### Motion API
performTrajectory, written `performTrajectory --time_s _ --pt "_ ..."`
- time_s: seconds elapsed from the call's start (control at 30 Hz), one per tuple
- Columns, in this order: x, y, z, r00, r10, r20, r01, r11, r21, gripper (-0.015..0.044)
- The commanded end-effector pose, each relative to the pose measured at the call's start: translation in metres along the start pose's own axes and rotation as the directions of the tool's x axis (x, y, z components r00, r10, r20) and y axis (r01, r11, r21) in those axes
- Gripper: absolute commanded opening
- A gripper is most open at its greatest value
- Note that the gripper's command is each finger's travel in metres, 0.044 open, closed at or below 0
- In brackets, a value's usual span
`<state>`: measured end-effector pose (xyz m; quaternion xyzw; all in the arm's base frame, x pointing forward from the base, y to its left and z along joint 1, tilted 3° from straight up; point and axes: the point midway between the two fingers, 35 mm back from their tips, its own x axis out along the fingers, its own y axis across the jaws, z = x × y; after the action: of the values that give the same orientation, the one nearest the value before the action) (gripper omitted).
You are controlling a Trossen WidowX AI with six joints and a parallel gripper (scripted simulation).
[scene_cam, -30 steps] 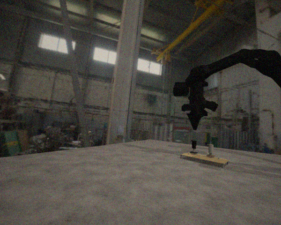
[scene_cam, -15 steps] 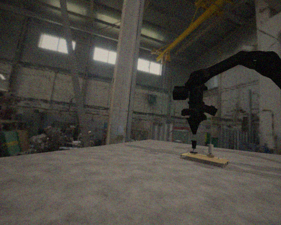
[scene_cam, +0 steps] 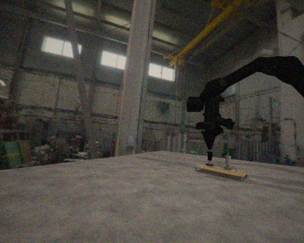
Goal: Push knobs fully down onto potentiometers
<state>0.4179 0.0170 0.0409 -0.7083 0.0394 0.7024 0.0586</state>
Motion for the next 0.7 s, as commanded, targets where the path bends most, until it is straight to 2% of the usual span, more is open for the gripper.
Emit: performTrajectory --time_s 0.0,0.67 --pt "0.0060 -0.0002 0.0019 1.000 -0.002 0.010 0.002 1.000 -0.004 0.0000" --pt "0.0074 -0.0003 0.0019 1.000 -0.002 0.010 0.002 1.000 -0.004 0.0000"
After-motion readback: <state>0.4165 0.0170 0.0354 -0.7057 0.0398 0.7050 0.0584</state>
